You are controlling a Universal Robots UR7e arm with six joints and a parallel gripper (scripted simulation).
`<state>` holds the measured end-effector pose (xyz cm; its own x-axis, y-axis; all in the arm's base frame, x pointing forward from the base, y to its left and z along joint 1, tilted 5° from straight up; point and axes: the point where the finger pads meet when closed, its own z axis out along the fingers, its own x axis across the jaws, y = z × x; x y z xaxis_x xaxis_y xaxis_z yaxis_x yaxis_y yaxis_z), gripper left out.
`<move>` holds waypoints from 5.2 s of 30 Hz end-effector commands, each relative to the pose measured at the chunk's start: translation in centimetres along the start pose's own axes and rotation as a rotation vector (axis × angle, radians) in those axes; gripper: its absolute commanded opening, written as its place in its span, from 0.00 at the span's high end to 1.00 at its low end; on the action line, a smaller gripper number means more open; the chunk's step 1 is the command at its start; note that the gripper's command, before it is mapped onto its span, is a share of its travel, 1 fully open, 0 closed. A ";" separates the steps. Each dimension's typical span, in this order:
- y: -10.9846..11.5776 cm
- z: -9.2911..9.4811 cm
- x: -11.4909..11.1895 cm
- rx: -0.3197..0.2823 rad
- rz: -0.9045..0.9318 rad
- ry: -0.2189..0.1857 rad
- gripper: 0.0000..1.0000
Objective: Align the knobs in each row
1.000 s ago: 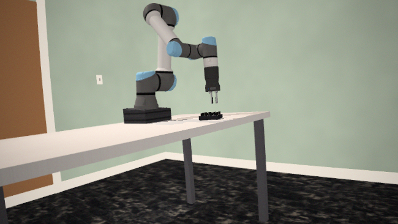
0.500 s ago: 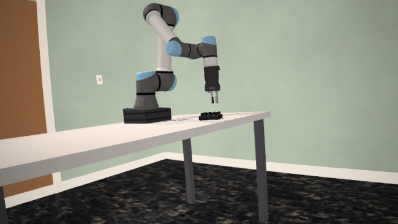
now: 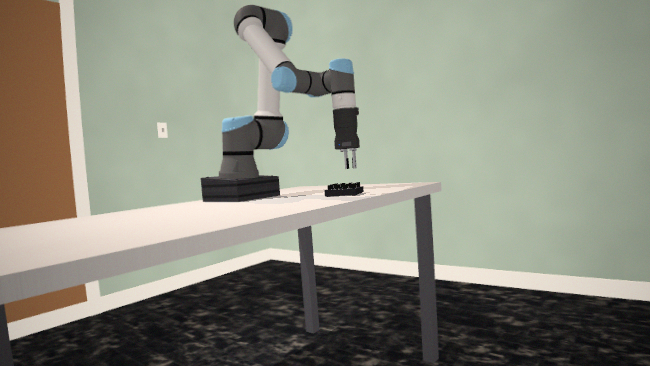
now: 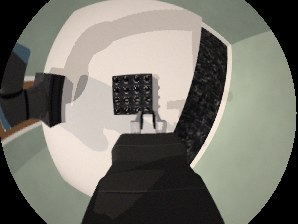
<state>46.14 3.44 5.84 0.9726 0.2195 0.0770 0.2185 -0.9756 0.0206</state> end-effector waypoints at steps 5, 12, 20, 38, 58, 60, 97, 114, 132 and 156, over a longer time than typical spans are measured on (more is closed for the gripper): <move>0.0 0.0 0.0 -0.001 0.000 0.001 0.54; 0.0 0.0 0.0 -0.001 0.000 0.001 0.54; 0.0 0.0 0.0 -0.001 0.000 0.001 0.54; 0.0 1.1 0.1 -0.001 0.000 0.001 0.54; -0.1 3.4 0.1 -0.001 0.000 0.001 0.54; -0.1 3.6 0.1 -0.001 0.000 0.001 0.54; -0.1 4.4 0.1 -0.001 0.000 0.001 0.54; -0.1 4.4 0.1 -0.001 0.000 0.001 0.54; -0.1 4.9 0.1 -0.001 0.000 0.001 0.54; -0.1 5.8 0.1 -0.001 0.000 0.001 0.54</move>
<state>46.62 3.54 0.07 0.9727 0.2191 0.0767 0.2181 -0.9757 0.0207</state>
